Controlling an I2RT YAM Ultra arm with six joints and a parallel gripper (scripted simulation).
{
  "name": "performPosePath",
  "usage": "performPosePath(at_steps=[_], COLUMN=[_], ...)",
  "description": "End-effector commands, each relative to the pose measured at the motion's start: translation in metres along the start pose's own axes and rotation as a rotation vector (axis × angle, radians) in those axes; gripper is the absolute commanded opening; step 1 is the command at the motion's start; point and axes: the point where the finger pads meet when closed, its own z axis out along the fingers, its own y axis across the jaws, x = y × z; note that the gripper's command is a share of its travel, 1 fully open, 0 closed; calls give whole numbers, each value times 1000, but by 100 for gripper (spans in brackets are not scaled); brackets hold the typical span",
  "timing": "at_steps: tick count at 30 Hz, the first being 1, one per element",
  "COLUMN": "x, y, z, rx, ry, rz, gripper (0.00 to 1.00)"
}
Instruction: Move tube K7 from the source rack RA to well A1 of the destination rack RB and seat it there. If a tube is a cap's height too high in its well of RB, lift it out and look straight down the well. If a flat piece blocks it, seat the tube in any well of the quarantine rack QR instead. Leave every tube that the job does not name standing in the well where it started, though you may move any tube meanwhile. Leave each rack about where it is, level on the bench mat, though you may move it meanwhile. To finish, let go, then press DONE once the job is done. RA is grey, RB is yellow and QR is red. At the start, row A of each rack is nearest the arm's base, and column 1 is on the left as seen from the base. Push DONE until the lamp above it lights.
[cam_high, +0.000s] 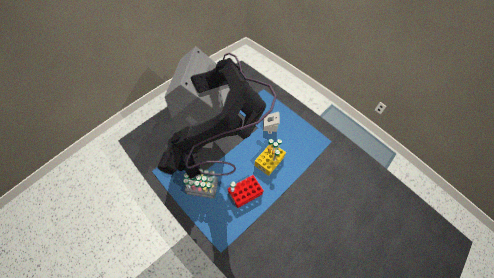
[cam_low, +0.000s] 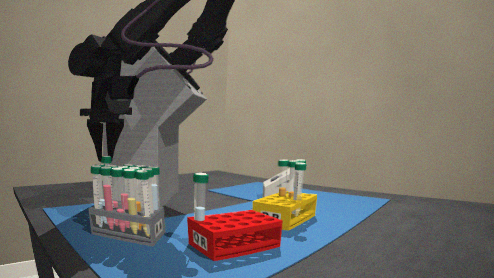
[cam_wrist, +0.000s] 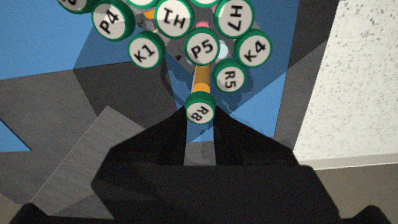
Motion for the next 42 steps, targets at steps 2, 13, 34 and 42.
performPosePath(at_steps=[2, 13, 34, 42], x=[-9, -9, -9, -8], y=[-18, -20, -21, -11], z=[0, 3, 10, 9], rx=[40, 43, 43, 26], ry=[-22, -22, -23, -18], rz=[-14, -11, -11, -11], gripper=[0, 0, 0, 0])
